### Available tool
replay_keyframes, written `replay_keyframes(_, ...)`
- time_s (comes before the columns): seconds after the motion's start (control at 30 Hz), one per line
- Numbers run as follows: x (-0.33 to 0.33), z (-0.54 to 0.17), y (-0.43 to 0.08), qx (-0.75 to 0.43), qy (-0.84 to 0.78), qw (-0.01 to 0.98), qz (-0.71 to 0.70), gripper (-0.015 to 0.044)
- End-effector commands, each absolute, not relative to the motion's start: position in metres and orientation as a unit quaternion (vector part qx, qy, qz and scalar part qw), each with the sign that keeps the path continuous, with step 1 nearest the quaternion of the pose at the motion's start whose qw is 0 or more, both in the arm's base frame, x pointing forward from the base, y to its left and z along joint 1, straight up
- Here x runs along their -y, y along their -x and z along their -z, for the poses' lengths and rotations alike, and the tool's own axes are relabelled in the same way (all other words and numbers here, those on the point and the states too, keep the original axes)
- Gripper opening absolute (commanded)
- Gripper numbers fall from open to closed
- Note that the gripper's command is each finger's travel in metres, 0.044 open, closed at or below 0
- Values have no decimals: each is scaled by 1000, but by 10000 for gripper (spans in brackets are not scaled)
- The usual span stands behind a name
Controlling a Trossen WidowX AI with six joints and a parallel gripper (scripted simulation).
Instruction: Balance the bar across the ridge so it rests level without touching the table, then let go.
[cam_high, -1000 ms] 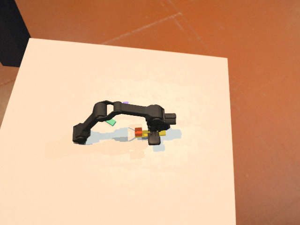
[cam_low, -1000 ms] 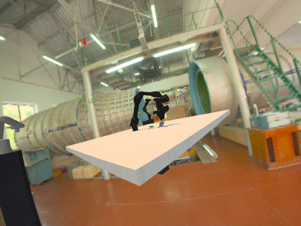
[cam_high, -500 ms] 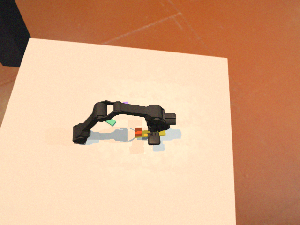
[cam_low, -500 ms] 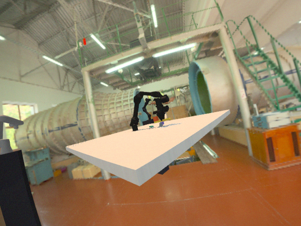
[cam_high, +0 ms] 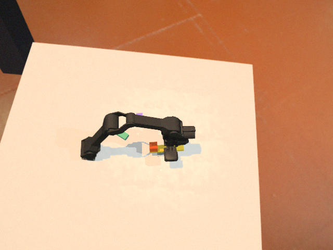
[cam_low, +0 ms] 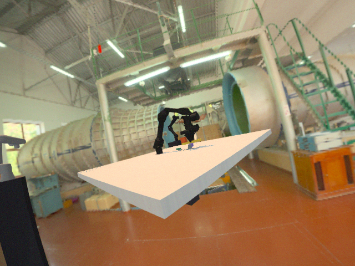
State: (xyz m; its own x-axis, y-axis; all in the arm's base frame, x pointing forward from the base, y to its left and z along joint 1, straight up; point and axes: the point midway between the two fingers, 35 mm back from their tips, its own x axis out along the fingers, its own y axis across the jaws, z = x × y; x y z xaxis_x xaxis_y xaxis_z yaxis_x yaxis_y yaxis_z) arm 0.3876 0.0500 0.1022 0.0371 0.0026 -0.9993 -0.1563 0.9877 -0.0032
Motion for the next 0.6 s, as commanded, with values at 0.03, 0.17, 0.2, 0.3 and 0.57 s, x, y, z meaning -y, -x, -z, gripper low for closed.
replay_keyframes(0.03, -50, -102, -387, -691, 55, 718, -56, 0)
replay_keyframes(0.17, -50, -101, -387, -691, 55, 718, -56, 0)
replay_keyframes(0.2, -50, -101, -387, -691, 55, 718, -56, 0)
replay_keyframes(0.3, -50, -101, -387, -691, 55, 718, -56, 0)
replay_keyframes(0.57, -50, -100, -387, -691, 55, 718, -56, 0)
